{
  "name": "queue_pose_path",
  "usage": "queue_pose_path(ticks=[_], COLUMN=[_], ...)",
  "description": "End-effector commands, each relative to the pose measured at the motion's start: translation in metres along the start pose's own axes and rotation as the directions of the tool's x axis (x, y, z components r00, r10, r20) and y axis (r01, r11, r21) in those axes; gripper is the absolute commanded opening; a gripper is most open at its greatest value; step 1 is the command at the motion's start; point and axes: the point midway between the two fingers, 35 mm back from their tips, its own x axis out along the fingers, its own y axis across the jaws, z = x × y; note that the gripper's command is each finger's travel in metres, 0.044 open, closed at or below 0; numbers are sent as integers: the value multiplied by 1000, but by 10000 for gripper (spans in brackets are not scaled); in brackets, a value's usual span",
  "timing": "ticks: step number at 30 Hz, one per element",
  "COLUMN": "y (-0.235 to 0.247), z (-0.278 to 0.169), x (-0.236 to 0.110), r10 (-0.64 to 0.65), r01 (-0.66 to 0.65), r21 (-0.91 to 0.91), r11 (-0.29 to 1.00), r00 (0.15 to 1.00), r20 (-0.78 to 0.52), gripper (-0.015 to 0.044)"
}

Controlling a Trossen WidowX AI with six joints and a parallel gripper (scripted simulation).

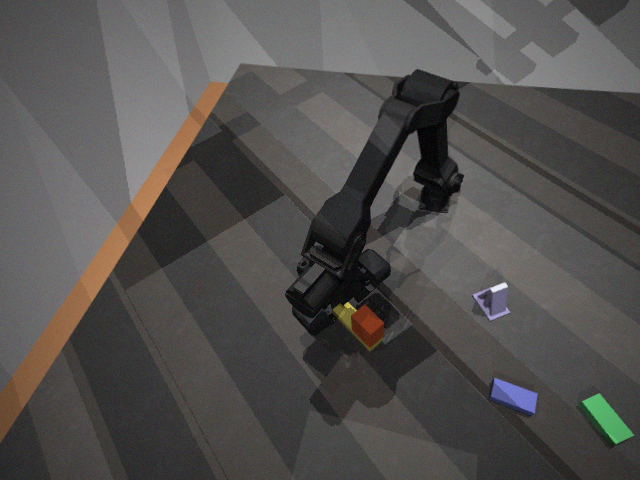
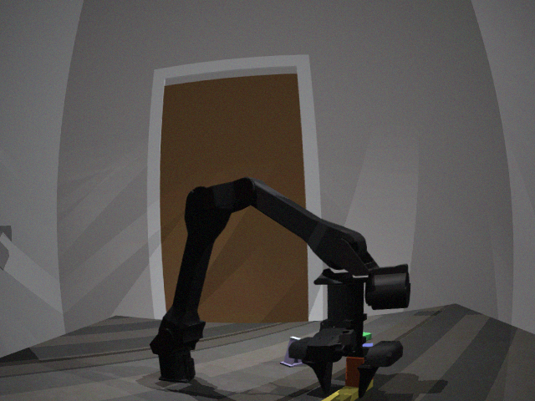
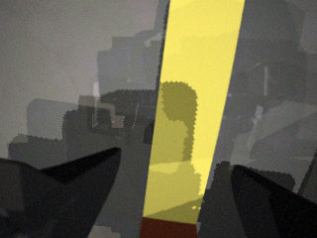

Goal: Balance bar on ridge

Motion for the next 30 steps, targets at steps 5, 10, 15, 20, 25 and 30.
queue_pose_path(ticks=[5, 10, 15, 20, 25, 30], y=[-1, -1, -1, -2, -2, -2], z=[1, 1, 1, 0, 0, 0], x=[8, 8, 8, 7, 7, 7], r10=[-5, -5, -5, -7, -7, -7], r01=[5, 5, 5, 7, 7, 7], r21=[-3, -3, -3, 0, 0, 0], r11=[1000, 1000, 1000, 1000, 1000, 1000], r00=[1000, 1000, 1000, 1000, 1000, 1000], r20=[4, 4, 4, 2, 2, 2], gripper=[315, 315, 315, 236, 125, 91])
